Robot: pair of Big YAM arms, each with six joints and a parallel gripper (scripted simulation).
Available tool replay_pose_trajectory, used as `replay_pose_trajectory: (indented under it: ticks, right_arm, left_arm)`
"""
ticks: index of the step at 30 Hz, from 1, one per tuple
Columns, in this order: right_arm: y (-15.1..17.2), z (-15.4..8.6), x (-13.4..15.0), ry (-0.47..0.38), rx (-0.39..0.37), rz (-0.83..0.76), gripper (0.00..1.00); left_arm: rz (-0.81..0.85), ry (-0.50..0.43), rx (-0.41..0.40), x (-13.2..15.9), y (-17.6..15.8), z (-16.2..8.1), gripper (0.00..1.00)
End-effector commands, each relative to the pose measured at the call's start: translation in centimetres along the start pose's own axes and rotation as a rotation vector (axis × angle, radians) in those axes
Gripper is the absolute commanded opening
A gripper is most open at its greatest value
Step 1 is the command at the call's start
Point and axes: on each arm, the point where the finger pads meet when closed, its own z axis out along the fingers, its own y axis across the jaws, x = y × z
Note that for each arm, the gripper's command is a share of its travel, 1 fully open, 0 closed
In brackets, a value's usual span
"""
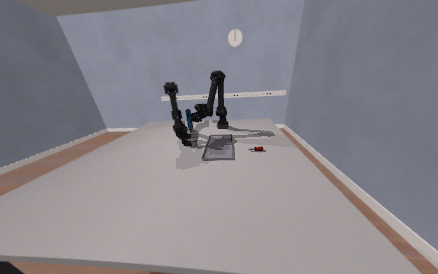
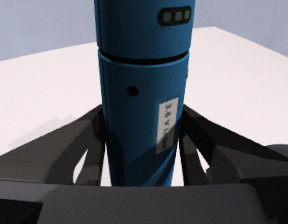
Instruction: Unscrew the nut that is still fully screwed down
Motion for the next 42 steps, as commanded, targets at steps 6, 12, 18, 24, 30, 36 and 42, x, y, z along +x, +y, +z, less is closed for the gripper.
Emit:
replay_pose_trajectory:
  ticks: [6, 12, 18, 24, 30, 36, 42]
  right_arm:
    - [-0.26, 0.28, -0.47, -0.011, 0.002, -0.004, 0.59]
    - [-0.26, 0.28, -0.47, -0.011, 0.002, -0.004, 0.59]
    - [-0.26, 0.28, -0.47, -0.011, 0.002, -0.004, 0.59]
    - [-0.26, 0.28, -0.47, -0.011, 0.002, -0.004, 0.59]
    - [-0.26, 0.28, -0.47, -0.011, 0.002, -0.004, 0.59]
    - [-0.26, 0.28, -0.47, -0.011, 0.002, -0.004, 0.59]
    - [-0.26, 0.28, -0.47, -0.011, 0.002, -0.004, 0.59]
  left_arm:
    - [-0.007, -0.061, 0.009, -1.76, -0.53, 0.36, 0.42]
    - [-0.007, -0.059, 0.009, -1.62, -0.53, 0.21, 0.42]
    - [-0.007, -0.059, 0.009, -1.53, -0.53, 0.42, 0.42]
    - [-0.007, -0.061, 0.009, -1.60, -0.53, 0.31, 0.42]
    - [-0.007, -0.061, 0.009, -1.60, -0.53, 0.31, 0.42]
    - [-0.007, -0.050, 0.008, -1.01, -0.52, 0.30, 0.42]
    - [-0.007, -0.057, 0.009, -1.34, -0.53, 0.20, 0.42]
